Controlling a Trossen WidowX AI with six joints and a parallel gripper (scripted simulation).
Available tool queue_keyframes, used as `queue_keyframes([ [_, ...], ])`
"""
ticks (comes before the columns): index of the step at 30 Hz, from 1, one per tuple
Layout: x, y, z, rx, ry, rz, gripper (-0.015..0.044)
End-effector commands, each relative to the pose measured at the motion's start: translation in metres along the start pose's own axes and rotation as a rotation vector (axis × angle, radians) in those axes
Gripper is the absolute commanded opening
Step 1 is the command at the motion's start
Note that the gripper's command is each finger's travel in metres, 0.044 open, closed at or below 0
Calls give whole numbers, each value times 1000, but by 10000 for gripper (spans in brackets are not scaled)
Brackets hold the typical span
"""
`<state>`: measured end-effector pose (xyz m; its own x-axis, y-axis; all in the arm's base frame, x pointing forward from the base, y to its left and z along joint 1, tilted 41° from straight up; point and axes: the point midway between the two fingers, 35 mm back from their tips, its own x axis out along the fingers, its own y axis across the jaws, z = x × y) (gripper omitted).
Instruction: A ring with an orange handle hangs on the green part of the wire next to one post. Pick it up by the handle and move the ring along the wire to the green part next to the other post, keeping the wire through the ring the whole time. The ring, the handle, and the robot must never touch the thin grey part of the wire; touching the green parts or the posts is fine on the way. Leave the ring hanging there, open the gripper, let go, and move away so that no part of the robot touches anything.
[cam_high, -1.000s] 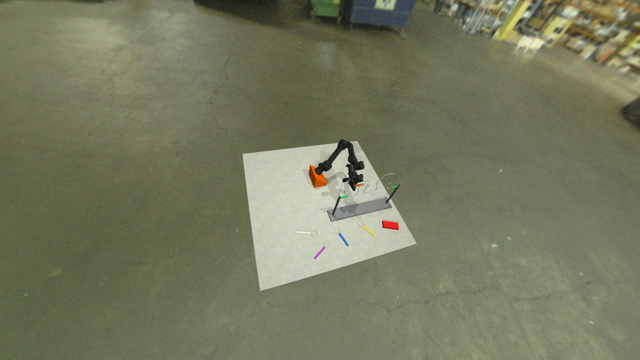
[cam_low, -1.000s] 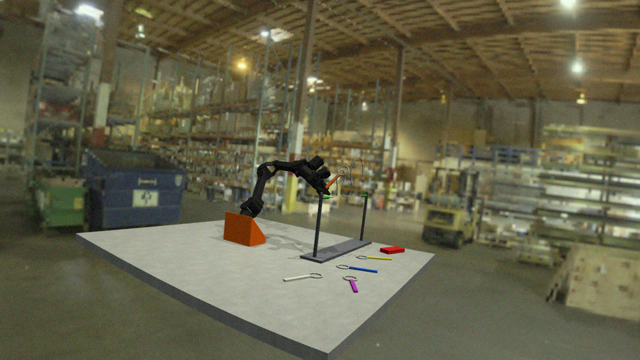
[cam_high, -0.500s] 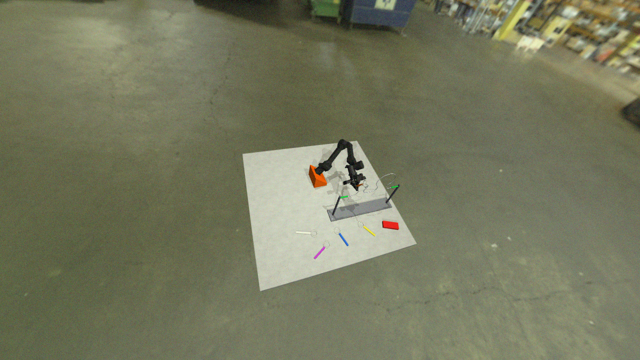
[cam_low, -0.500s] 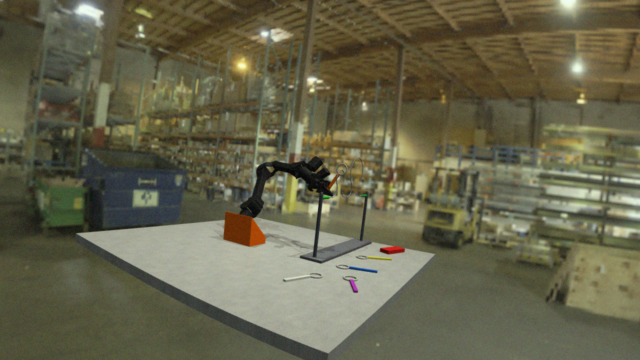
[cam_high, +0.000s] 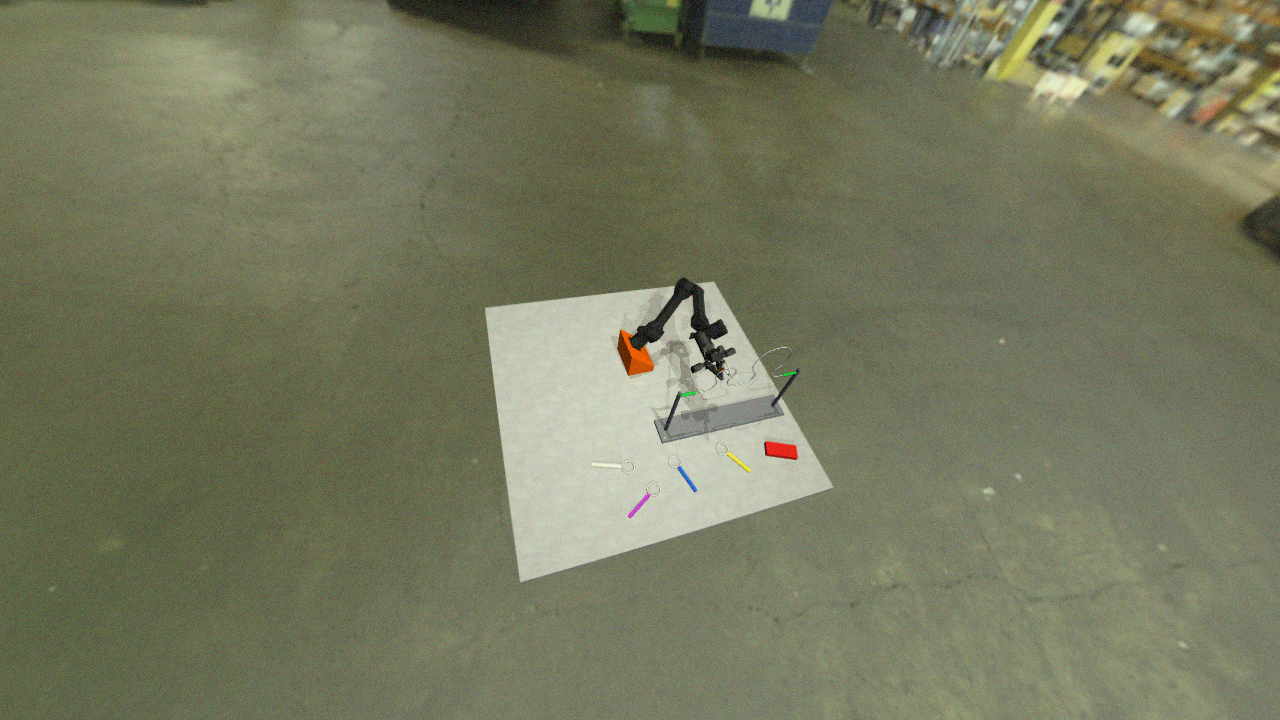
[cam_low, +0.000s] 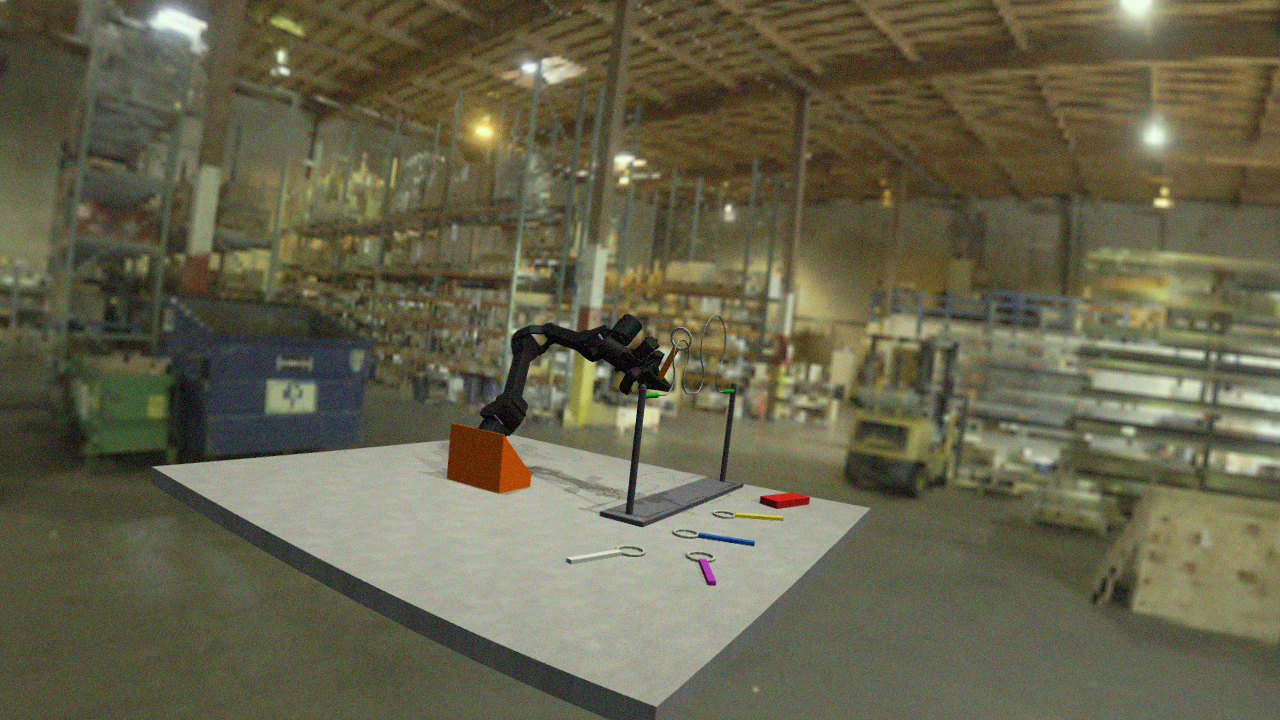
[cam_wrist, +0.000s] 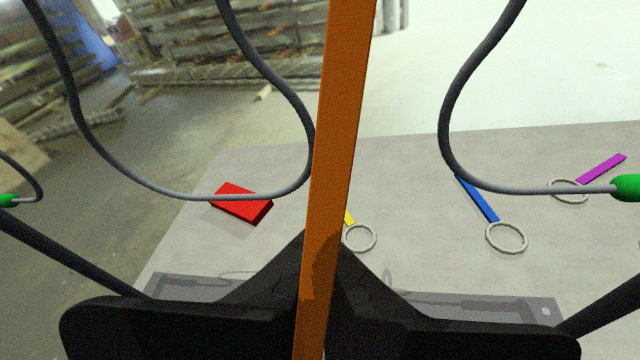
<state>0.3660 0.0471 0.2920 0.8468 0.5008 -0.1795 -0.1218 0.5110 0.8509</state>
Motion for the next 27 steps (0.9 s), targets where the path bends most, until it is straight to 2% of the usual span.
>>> queue_keyframes([
  [1, 1, 7, -3, 90, -1, 51, -150],
  [27, -2, 48, 13, 623, -71, 350, -150],
])
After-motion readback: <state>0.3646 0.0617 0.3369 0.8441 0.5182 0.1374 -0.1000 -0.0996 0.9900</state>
